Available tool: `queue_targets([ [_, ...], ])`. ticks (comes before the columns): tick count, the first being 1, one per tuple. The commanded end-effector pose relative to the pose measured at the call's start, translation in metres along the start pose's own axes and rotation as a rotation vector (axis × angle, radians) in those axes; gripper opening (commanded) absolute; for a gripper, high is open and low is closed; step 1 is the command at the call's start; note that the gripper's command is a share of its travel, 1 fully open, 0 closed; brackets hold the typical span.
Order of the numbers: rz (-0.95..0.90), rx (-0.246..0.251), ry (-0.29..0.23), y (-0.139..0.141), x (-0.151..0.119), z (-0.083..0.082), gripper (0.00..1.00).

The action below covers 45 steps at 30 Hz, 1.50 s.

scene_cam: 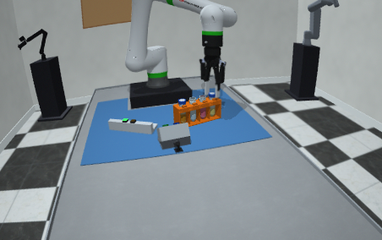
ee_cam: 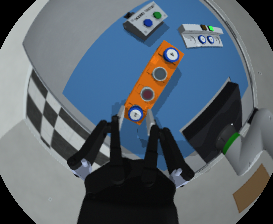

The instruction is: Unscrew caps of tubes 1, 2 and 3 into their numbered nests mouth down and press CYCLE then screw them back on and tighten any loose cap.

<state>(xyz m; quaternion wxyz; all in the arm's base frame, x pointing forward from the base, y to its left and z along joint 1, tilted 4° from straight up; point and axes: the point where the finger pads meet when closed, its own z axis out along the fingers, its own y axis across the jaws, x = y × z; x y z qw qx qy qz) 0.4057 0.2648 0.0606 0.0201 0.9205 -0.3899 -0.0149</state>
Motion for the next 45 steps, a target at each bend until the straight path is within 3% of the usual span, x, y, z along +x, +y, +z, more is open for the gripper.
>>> queue_targets([
  [1,-0.144,-0.002,-0.023,-0.0002,0.0001,-0.0002,0.35],
  [5,-0.144,-0.002,-0.023,-0.0002,0.0001,-0.0002,0.35],
  [6,-0.144,-0.002,-0.023,-0.0002,0.0001,-0.0002,0.0],
  [20,-0.144,-0.002,-0.023,-0.0002,0.0001,-0.0002,0.0],
  [32,0.456,-0.009,-0.021,-0.0002,0.0001,0.0004,0.0],
  [34,0.456,-0.009,-0.021,-0.0002,0.0001,0.0004,0.0],
  [43,0.903,-0.013,-0.019,-0.0002,0.0001,0.0009,0.0],
  [45,0.903,-0.013,-0.019,-0.0002,0.0001,0.0009,0.0],
])
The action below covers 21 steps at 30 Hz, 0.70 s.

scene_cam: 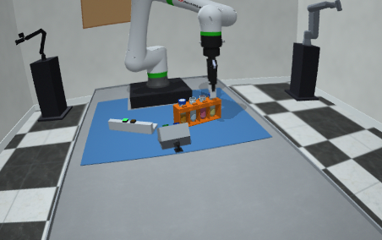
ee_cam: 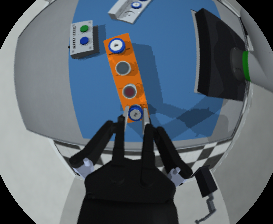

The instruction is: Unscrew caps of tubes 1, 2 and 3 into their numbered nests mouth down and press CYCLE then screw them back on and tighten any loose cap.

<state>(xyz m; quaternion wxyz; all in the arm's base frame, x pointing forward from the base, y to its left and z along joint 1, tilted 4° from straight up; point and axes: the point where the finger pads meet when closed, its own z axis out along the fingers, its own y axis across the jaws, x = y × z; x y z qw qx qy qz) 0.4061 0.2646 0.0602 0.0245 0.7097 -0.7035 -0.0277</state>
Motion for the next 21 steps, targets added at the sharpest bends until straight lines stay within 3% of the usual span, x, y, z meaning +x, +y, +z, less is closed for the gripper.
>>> queue_targets([
  [1,0.144,0.014,0.015,0.0003,-0.0003,0.0005,0.0],
  [7,0.144,0.014,0.015,0.0003,-0.0003,0.0005,0.0],
  [8,0.144,0.014,0.015,0.0003,-0.0003,0.0005,0.35],
  [18,0.144,0.014,0.015,0.0003,-0.0003,0.0005,0.35],
  [21,-0.106,0.012,0.017,0.0003,-0.0003,0.0,0.35],
])
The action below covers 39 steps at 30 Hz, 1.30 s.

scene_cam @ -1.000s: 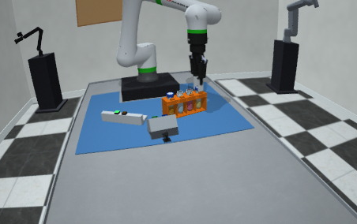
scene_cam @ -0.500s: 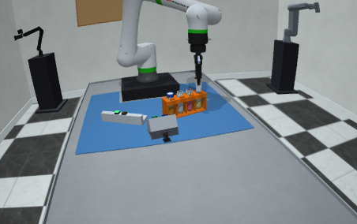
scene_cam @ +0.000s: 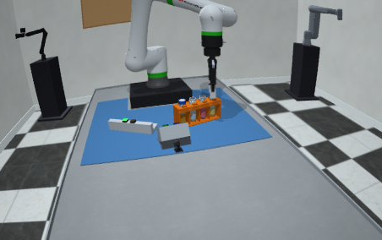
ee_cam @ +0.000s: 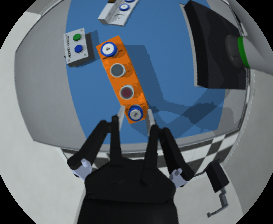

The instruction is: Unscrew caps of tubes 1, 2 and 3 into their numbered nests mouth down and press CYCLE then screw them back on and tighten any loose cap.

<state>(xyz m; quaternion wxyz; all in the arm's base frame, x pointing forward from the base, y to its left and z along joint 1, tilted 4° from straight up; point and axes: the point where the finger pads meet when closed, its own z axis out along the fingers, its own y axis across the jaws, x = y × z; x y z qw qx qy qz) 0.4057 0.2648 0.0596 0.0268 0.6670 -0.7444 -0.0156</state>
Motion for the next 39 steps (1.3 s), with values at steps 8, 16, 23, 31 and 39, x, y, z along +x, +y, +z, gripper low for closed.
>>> queue_targets([
  [8,-0.557,0.0,-0.001,-0.0001,0.0,-0.0006,0.35],
  [16,-0.892,0.0,-0.001,-0.0001,0.0,-0.0006,0.35],
  [23,-1.022,0.0,-0.001,-0.0001,0.0,-0.0006,0.35],
  [31,-1.022,0.0,-0.001,-0.0001,0.0,-0.0006,0.0],
  [39,-1.022,0.0,-0.001,-0.0001,0.0,-0.0006,0.0],
])
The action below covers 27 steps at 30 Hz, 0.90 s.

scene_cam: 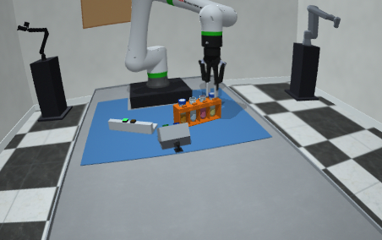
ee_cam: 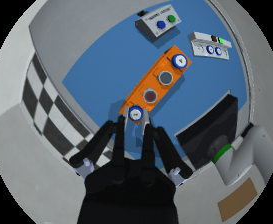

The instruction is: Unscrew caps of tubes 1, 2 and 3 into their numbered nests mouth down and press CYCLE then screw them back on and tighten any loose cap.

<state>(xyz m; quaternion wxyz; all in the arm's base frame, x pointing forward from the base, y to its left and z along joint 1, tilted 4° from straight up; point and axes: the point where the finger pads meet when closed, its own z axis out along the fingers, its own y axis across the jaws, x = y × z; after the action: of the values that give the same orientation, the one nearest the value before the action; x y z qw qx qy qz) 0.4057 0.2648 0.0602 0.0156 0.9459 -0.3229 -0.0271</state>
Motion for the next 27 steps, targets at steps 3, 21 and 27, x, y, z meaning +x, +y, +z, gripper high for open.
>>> queue_targets([
  [3,0.0,0.0,0.0,-0.0001,0.0,0.0,0.0],
  [21,0.8,0.0,0.0,-0.0001,0.0,0.0008,0.0],
  [27,1.047,0.0,0.0,-0.0001,0.0,0.0011,0.0],
])
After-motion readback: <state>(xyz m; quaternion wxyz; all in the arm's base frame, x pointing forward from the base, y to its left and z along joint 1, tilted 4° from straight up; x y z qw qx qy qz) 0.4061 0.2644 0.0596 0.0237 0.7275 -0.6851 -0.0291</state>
